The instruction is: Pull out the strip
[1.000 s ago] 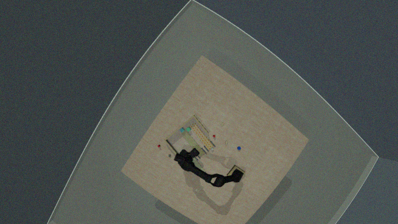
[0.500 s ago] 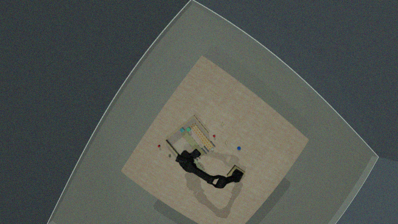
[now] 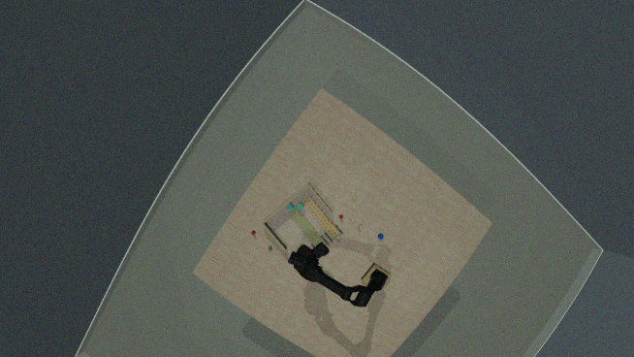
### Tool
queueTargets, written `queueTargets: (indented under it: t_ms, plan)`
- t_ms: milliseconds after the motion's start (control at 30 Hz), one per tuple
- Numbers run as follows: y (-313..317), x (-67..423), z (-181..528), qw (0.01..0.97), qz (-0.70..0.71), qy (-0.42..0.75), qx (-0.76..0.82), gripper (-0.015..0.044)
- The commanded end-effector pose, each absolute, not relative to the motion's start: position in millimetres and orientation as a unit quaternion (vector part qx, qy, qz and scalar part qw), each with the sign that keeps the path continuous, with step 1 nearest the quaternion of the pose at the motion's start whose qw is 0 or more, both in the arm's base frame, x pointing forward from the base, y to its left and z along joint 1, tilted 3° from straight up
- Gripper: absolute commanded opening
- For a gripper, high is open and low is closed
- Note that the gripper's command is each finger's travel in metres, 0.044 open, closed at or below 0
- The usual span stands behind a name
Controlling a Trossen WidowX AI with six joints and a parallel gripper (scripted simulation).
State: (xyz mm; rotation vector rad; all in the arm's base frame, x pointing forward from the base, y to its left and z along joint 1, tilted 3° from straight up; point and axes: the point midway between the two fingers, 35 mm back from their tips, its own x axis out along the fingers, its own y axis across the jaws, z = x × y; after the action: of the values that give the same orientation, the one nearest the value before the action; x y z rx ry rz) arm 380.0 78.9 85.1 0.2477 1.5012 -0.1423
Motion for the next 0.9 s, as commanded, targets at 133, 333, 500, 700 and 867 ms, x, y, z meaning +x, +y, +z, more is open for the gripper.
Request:
queueTargets:
  t_ms: [133,333,500,700,867]
  plan:
    - [73.7,357.5,83.0,0.719,-0.062,0.684,0.11,0.0]
    - [69.3,336.7,81.8,0.718,-0.062,0.685,0.109,0.0]
    - [65.7,319.0,80.0,0.718,-0.063,0.685,0.109,0.0]
    - [61.4,298.0,76.5,0.717,-0.064,0.685,0.109,0.0]
    - [60.5,295.6,85.0,0.717,-0.064,0.685,0.109,0.0]
